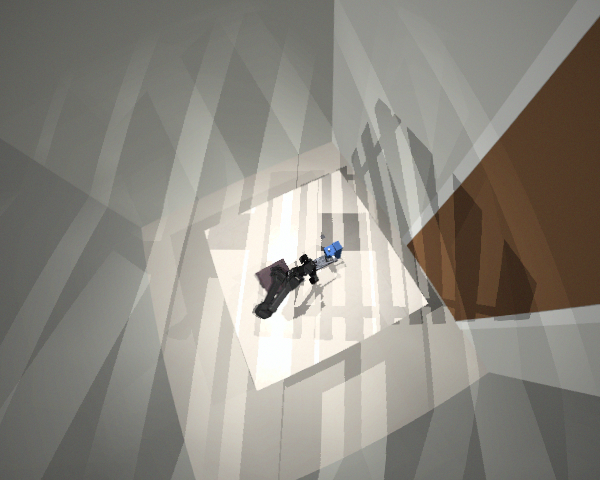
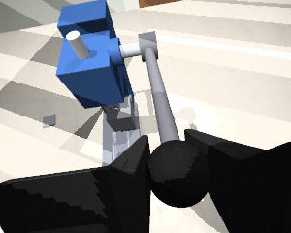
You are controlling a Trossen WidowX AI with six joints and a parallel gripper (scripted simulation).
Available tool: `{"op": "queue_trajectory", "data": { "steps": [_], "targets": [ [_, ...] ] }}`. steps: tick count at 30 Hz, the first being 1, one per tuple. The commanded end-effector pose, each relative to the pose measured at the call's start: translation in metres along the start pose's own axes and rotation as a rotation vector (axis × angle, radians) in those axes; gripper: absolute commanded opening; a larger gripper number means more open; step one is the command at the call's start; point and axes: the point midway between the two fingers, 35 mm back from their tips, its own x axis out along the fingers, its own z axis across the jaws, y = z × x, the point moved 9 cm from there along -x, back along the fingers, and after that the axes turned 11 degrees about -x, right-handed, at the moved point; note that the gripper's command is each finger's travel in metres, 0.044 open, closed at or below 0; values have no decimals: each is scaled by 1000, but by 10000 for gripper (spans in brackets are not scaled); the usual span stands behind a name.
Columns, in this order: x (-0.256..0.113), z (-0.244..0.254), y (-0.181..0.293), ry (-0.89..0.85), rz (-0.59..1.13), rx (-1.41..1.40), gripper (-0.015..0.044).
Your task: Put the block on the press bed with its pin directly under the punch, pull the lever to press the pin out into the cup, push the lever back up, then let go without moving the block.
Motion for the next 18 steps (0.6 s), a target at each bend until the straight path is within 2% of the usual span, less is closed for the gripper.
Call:
{"op": "queue_trajectory", "data": {
  "steps": [1,18],
  "targets": [
    [5,2,6,7,29,-11,0],
    [8,3,11,6,29,-11,0]
  ]
}}
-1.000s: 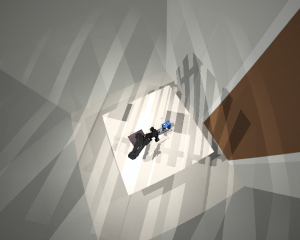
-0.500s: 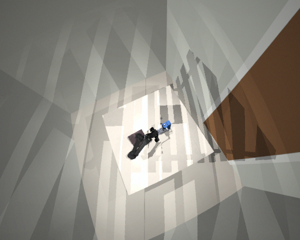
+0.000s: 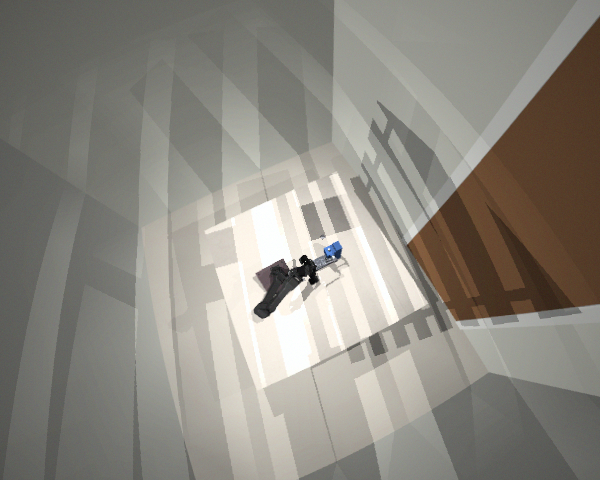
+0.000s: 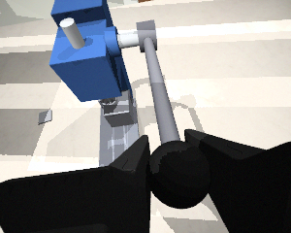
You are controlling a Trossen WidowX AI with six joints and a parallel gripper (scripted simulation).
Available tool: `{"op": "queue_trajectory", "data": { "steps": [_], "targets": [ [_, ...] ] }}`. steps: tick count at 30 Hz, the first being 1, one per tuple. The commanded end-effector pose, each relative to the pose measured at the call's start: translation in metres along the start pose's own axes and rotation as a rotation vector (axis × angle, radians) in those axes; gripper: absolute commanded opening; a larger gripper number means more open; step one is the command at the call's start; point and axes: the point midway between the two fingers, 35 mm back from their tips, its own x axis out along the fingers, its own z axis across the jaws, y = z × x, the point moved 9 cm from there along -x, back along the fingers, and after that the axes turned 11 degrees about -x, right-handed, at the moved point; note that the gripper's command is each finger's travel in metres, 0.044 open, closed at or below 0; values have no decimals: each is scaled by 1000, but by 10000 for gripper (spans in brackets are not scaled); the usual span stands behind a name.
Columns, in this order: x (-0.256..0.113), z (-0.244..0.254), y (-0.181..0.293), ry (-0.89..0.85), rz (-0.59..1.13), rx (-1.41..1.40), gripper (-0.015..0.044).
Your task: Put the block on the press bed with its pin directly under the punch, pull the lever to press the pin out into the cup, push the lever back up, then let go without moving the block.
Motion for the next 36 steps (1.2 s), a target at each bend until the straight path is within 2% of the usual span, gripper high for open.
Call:
{"op": "queue_trajectory", "data": {
  "steps": [1,36],
  "targets": [
    [4,1,4,3,19,-5,0],
    [11,3,13,2,20,-5,0]
  ]
}}
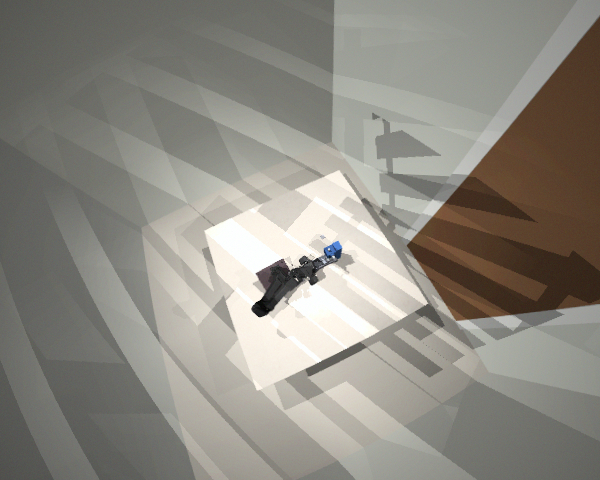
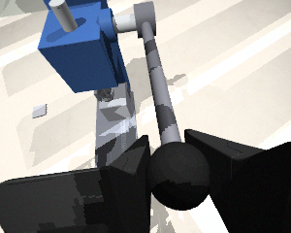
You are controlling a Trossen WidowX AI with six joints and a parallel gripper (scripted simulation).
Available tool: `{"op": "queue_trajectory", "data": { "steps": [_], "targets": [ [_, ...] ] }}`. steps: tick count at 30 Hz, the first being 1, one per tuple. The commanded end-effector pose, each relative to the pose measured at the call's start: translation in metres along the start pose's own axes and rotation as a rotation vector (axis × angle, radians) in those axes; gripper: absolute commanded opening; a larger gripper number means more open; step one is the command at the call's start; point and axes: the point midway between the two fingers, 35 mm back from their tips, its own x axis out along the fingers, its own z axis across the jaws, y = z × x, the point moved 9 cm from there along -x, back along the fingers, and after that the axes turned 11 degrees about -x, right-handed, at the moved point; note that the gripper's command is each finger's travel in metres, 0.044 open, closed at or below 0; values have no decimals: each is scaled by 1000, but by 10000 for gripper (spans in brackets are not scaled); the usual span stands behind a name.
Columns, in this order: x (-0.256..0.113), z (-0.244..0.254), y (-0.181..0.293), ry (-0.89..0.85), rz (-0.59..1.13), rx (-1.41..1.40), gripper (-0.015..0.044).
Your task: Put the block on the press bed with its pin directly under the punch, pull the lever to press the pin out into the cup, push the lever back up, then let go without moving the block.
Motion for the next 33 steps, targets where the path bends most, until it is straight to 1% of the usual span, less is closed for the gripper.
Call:
{"op": "queue_trajectory", "data": {
  "steps": [1,33],
  "targets": [
    [2,1,2,-1,7,-1,0],
    [10,2,9,-1,7,0,0]
  ]
}}
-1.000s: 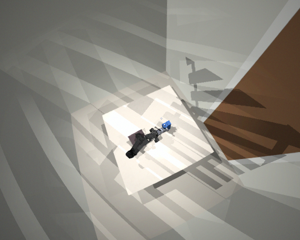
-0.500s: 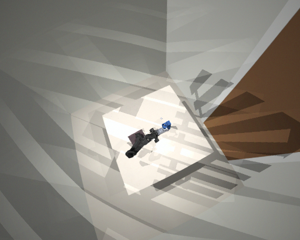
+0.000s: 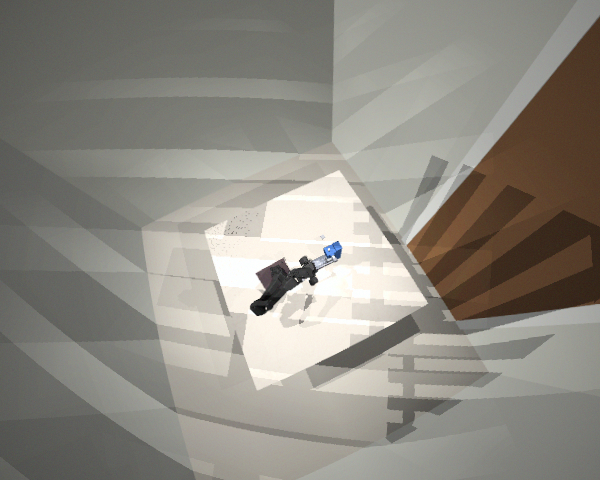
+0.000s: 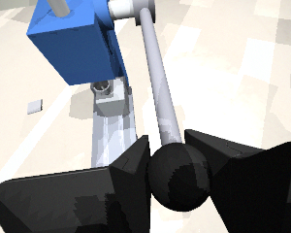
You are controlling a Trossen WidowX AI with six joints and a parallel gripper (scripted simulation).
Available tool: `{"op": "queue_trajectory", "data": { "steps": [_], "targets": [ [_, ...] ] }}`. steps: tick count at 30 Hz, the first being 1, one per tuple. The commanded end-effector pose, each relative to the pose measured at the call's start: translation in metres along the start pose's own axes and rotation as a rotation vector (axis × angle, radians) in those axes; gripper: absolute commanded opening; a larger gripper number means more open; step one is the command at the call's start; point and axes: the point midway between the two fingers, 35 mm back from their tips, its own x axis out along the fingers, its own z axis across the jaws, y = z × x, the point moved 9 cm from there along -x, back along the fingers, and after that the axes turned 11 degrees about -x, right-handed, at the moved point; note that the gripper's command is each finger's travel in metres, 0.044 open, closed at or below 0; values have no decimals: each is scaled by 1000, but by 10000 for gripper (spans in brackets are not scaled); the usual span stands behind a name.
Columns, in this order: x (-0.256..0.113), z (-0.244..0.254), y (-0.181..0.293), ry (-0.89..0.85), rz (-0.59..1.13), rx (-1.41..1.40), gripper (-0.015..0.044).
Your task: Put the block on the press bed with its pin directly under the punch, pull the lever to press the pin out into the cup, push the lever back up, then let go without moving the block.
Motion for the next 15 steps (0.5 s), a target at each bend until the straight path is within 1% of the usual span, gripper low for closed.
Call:
{"op": "queue_trajectory", "data": {
  "steps": [1,15],
  "targets": [
    [2,0,1,-3,-2,1,0],
    [5,1,4,-3,-2,1,0]
  ]
}}
